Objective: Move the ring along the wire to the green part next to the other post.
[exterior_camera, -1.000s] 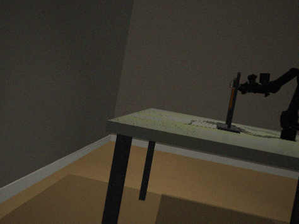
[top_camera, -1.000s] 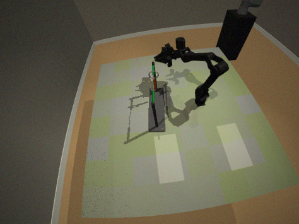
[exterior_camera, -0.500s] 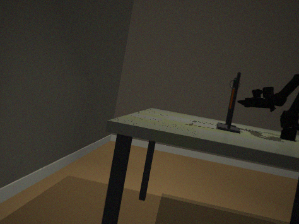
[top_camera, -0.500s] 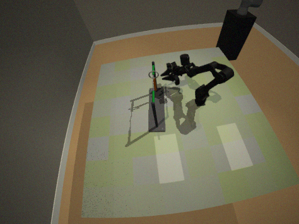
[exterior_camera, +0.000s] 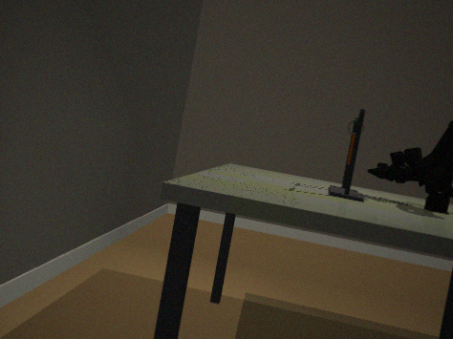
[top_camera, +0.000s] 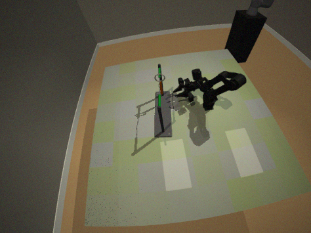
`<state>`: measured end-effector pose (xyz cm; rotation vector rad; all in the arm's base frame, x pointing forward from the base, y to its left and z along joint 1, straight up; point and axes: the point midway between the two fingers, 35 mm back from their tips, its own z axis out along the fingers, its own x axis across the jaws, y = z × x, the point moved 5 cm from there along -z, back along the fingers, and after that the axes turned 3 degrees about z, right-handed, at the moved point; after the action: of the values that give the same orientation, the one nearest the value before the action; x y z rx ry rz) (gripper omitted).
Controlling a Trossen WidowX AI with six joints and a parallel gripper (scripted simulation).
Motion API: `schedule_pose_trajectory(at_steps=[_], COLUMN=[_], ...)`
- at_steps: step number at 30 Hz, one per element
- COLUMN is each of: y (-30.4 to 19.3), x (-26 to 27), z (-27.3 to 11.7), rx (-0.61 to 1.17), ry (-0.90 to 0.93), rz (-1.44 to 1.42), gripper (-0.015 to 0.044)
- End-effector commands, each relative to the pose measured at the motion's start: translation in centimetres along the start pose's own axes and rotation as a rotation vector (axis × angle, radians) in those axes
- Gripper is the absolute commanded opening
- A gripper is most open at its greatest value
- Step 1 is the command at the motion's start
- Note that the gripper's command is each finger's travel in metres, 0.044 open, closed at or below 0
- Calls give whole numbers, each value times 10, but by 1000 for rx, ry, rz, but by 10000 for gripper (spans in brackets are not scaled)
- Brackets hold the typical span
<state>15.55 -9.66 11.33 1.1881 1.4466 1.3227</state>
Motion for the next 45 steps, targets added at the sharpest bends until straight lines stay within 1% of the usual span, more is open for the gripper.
schedule_pose_trajectory(at_steps=[1,12,24,32,45], y=[-2,19,49,51,55], x=[2,3,15,15,8], z=[3,29,45,48,63], rx=[16,86,45,40,39], ry=[-14,-167,-331,-340,-340], rz=[-2,22,65,68,68], gripper=[160,160,160,160,160])
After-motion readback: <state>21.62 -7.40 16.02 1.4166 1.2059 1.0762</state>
